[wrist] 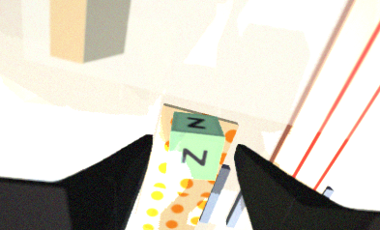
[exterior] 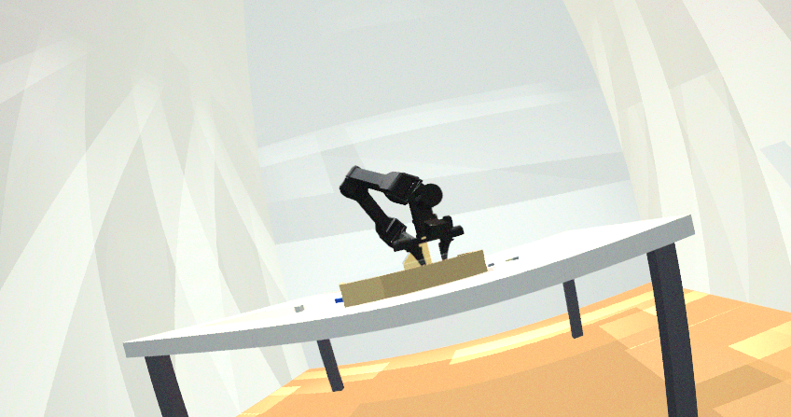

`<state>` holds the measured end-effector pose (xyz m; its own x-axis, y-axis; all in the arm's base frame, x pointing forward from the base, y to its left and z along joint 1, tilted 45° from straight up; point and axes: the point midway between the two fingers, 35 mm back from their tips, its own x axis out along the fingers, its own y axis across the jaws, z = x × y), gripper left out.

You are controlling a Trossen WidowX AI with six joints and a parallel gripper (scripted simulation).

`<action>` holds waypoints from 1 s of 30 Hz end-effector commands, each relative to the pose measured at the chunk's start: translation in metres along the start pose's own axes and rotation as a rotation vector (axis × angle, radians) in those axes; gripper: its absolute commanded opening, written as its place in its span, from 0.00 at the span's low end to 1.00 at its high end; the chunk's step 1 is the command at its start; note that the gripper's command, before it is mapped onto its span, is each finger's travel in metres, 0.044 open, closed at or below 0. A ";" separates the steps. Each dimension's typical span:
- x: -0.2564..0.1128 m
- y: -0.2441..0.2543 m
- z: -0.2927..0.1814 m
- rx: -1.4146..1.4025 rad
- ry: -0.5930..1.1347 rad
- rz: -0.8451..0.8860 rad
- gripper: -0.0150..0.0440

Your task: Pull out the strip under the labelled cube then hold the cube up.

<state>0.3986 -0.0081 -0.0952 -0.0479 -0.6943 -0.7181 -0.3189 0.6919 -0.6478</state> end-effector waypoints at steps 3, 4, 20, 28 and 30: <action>0.013 0.000 -0.003 -0.005 0.009 -0.003 0.68; 0.015 0.000 -0.003 -0.005 0.009 -0.004 0.68; 0.014 0.000 -0.002 -0.001 0.005 -0.001 0.44; 0.006 0.002 -0.011 -0.002 0.006 0.000 0.25; 0.000 0.004 -0.018 -0.003 0.006 0.000 0.25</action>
<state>0.3882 -0.0155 -0.1009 -0.0561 -0.6981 -0.7138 -0.3214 0.6895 -0.6491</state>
